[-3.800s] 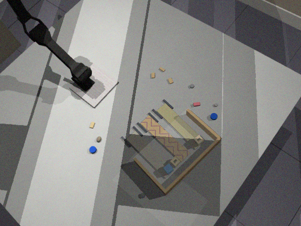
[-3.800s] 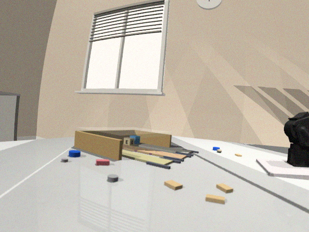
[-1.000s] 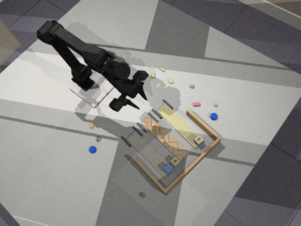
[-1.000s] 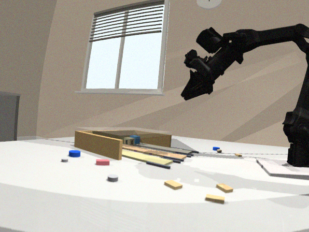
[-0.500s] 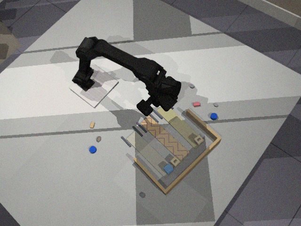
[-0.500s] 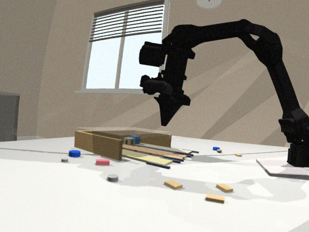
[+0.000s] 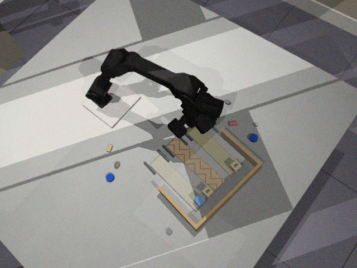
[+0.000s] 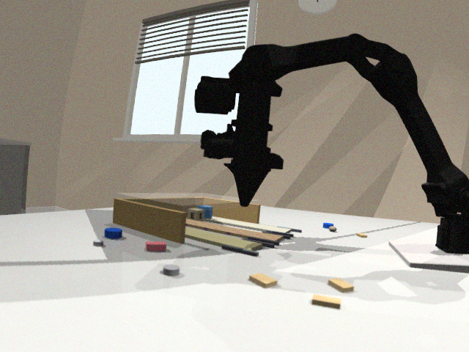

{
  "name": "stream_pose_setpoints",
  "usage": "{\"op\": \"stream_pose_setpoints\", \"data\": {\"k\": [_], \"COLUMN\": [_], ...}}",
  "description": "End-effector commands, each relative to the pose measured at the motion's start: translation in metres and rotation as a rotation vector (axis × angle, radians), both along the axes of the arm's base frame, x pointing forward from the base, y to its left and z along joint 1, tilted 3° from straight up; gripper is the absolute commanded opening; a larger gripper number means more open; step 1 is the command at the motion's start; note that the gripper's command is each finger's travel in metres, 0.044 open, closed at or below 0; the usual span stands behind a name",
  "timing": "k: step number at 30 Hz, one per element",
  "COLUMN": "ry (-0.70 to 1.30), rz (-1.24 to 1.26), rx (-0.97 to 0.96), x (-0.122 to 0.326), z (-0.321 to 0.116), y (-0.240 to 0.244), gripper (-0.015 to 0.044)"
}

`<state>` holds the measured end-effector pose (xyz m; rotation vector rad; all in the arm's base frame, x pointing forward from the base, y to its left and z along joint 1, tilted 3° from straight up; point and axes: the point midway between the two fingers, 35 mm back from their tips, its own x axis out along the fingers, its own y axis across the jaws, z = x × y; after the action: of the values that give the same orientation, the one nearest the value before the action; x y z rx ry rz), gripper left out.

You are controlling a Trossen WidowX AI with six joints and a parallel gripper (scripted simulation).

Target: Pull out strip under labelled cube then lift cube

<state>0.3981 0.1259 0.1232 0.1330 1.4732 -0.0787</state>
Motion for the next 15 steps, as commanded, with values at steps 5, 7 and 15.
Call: {"op": "stream_pose_setpoints", "data": {"k": [5, 7, 15], "ry": [0.011, 0.011, 0.011], "rz": [-0.004, -0.004, -0.004], "rx": [-0.009, -0.009, -0.009], "x": [0.001, 0.002, 0.003], "z": [-0.018, -0.021, -0.034], "y": [0.0, 0.0, 0.001], "gripper": [0.0, 0.0, 0.0]}}
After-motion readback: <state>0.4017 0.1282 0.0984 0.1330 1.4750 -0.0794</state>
